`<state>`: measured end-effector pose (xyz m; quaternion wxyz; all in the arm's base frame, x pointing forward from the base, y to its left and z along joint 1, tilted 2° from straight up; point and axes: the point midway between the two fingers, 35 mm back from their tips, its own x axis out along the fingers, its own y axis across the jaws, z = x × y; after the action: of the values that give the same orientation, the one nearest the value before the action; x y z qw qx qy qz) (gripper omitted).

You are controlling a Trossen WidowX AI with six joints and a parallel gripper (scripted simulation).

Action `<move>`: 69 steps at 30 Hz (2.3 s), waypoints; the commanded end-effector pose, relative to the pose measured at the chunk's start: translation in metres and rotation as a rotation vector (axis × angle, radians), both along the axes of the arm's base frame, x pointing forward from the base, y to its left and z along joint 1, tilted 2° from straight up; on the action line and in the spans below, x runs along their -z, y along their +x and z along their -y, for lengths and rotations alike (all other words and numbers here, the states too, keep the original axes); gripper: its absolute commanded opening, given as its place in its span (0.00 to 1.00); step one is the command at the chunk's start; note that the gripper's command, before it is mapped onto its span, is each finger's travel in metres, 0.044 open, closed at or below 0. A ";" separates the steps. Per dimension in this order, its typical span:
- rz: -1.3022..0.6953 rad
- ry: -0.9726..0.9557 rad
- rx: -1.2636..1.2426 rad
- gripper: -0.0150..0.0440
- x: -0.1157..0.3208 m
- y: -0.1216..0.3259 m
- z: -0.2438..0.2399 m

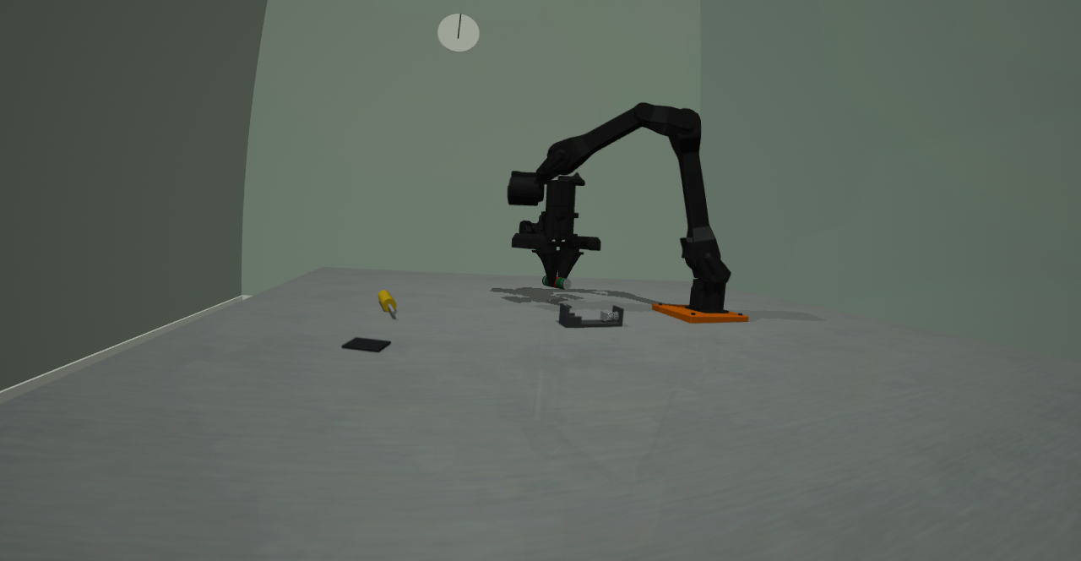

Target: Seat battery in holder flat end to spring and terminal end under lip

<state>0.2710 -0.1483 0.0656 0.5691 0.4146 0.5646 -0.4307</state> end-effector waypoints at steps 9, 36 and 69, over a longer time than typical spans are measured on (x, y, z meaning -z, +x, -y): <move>0.009 -0.003 -0.256 0.37 -0.020 0.015 -0.038; -0.005 0.004 -1.236 0.37 -0.037 0.017 -0.189; 0.242 -0.187 -1.224 0.37 0.006 0.022 -0.187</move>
<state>0.2949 0.0396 0.0622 0.8025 0.0105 0.5961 -0.0221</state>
